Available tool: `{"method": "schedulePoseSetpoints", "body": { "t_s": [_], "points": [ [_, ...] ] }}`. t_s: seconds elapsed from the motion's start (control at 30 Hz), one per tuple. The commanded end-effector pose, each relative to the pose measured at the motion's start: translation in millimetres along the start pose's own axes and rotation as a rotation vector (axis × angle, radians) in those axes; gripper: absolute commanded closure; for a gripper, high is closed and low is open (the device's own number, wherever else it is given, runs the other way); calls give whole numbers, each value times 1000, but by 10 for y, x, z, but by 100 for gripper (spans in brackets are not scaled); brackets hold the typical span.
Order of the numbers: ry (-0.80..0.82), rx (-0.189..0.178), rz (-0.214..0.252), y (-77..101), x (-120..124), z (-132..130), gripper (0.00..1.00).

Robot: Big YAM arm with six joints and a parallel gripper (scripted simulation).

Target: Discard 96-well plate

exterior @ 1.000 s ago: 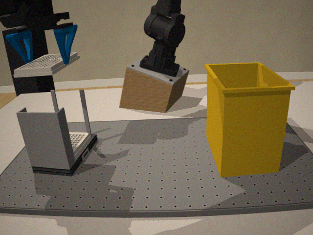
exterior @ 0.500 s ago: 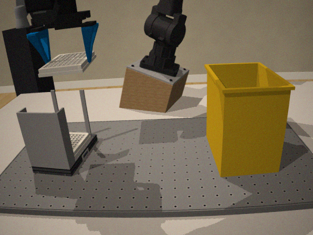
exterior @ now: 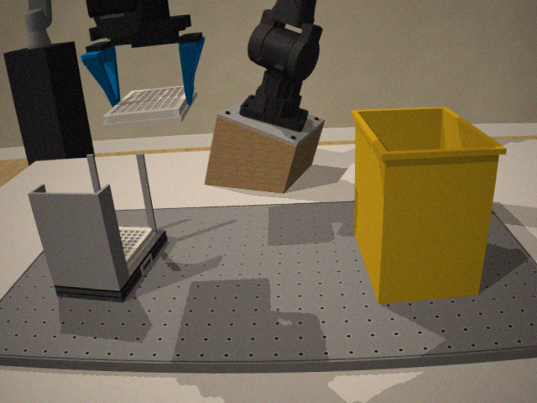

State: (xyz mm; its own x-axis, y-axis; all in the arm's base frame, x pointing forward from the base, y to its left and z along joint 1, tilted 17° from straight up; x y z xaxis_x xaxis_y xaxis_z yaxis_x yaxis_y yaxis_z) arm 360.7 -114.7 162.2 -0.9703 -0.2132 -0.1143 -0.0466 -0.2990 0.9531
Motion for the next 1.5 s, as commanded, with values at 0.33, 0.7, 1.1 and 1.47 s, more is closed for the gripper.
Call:
{"method": "schedulePoseSetpoints", "body": {
  "t_s": [0.33,0.7,1.1,1.47],
  "points": [
    [4,28,-50,204,-133,406,100],
    [2,22,-45,184,-136,780,100],
    [-2,17,-35,135,-113,1113,100],
    [3,20,-49,193,-180,1416,100]
  ]
}}
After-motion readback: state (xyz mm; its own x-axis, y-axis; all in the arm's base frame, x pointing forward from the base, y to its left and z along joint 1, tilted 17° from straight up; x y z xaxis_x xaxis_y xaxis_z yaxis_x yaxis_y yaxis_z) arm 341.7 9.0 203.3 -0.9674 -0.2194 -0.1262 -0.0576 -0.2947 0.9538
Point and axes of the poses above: the point where the finger pads meet when closed, its own y axis back along the fingers, its own z axis across the jaws, x = y × z, the point moved 5 cm from there along y, back along the fingers, and after that the axes turned 1 degree about y, right-handed, at the moved point
